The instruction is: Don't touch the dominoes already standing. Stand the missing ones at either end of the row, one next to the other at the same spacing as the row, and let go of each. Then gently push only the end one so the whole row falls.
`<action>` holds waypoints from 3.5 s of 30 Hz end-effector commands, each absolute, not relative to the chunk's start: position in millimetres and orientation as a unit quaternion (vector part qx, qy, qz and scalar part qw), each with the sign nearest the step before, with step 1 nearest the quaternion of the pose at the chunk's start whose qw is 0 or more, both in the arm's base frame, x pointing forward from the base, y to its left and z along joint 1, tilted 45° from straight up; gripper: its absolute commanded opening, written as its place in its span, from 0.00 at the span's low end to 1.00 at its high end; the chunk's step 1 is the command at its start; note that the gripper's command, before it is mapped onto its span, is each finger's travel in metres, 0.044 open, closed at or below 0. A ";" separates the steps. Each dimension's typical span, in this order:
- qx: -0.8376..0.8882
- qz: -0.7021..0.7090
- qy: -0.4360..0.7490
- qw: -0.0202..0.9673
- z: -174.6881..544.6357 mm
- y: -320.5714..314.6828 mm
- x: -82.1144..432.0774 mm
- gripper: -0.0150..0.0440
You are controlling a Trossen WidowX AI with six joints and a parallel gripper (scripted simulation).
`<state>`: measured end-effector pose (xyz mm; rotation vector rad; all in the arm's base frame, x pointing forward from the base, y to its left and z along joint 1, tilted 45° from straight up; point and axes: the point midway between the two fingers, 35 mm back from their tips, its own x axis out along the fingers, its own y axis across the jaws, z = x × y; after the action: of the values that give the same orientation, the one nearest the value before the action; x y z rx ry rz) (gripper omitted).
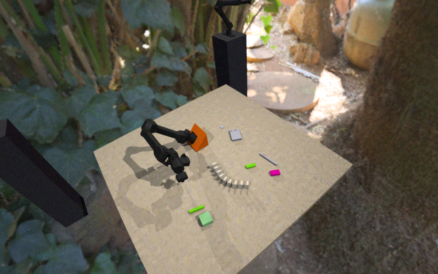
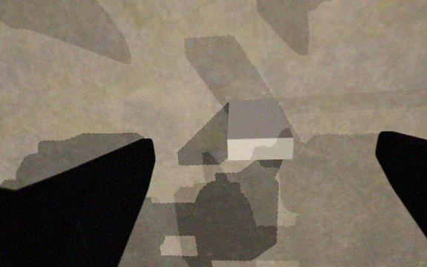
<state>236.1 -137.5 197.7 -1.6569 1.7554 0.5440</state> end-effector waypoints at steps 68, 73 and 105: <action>-0.453 -0.036 0.673 0.583 173.7 20.3 268.3 0.44; -0.387 -0.112 0.673 0.620 155.2 38.8 268.2 0.44; -0.213 -0.323 0.622 0.681 107.1 83.2 256.6 0.44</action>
<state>257.8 82.3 110.3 -0.5005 1.3997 -0.7013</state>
